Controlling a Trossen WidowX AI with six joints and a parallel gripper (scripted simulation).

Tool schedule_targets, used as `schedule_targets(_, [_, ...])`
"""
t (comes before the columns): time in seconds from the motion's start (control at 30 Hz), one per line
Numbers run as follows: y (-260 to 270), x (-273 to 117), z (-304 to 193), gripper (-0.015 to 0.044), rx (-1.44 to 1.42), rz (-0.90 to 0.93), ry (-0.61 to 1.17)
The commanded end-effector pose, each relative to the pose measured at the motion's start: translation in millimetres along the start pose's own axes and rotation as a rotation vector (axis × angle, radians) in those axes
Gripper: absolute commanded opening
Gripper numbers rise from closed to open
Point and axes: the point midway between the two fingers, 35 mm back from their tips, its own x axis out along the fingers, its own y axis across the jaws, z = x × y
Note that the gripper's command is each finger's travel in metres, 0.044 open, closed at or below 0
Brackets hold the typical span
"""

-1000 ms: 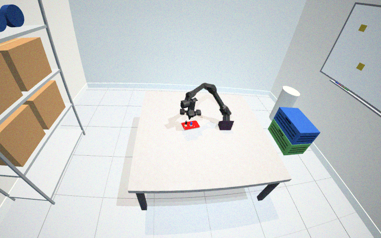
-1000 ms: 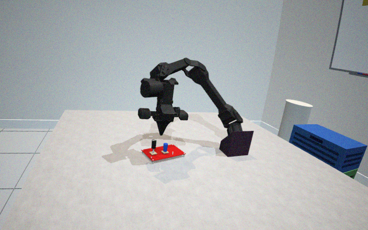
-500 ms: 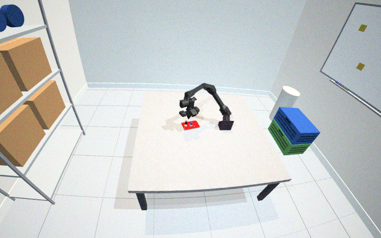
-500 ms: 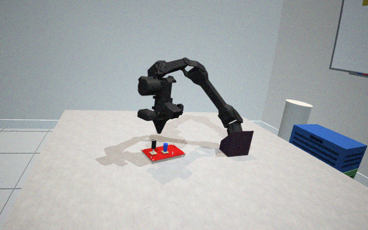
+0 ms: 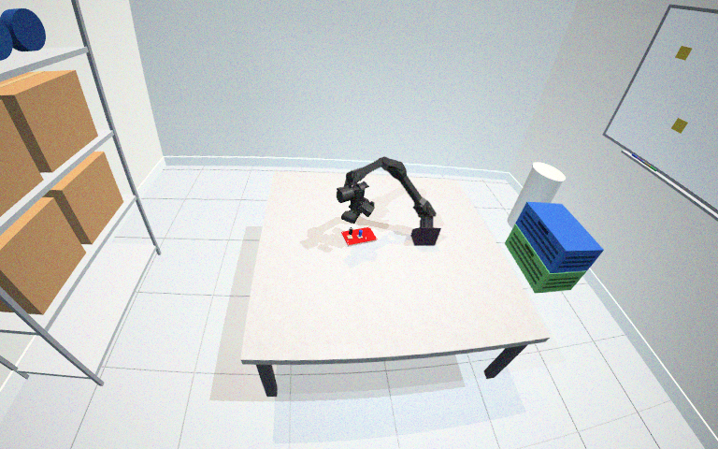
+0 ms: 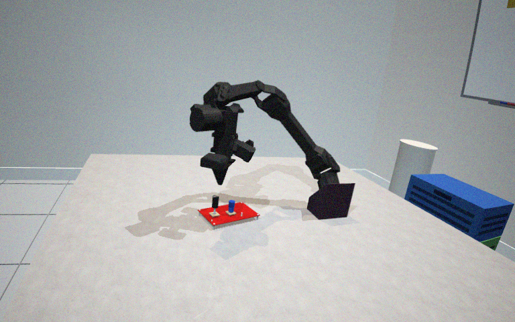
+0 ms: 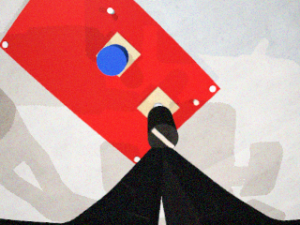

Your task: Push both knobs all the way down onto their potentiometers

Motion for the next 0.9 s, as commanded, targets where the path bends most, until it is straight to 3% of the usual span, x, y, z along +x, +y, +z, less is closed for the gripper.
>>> schedule_targets(0.0, [-0.9, -2.1, -2.3, 0.0000, -0.111, 0.003, 0.003])
schedule_targets(0.5, [-4.1, -8.6, -8.3, 0.0000, -0.626, 0.011, -0.002])
schedule_targets(0.87, [-3.9, 11.1, -8.7, 0.0000, -0.648, 0.012, -0.002])
